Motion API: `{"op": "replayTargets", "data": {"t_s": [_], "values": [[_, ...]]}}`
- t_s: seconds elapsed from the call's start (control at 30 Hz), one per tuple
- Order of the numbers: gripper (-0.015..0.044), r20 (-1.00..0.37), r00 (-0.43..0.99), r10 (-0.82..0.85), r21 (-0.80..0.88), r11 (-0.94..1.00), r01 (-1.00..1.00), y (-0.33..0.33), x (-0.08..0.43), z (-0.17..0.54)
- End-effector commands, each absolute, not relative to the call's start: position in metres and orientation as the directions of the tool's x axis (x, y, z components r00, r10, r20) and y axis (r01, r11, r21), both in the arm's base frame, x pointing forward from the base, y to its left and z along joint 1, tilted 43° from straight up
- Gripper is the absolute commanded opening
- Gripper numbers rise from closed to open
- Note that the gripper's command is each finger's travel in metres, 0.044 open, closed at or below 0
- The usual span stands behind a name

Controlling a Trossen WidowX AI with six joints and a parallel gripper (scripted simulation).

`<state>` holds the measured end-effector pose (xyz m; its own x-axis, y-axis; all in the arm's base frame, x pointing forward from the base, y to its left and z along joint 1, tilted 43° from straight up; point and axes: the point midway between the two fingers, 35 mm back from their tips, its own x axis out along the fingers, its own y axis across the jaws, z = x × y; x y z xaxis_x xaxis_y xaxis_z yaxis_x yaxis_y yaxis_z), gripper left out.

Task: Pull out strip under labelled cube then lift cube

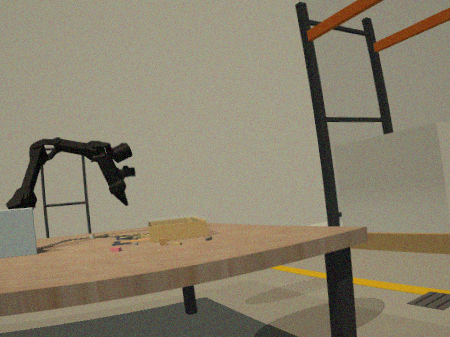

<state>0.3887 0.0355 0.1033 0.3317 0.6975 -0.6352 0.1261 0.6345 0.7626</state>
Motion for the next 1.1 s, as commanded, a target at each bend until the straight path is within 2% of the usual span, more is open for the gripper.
{"op": "replayTargets", "data": {"t_s": [0.0, 0.13, 1.07], "values": [[0.0, -0.717, 0.034, 0.697, 0.686, 0.695, 0.214, 0.102, 0.396, 0.113], [0.0, -0.727, -0.045, 0.685, 0.659, 0.715, 0.234, 0.118, 0.392, 0.114], [0.0, -0.727, -0.045, 0.685, 0.659, 0.715, 0.234, 0.132, 0.393, 0.093]]}}
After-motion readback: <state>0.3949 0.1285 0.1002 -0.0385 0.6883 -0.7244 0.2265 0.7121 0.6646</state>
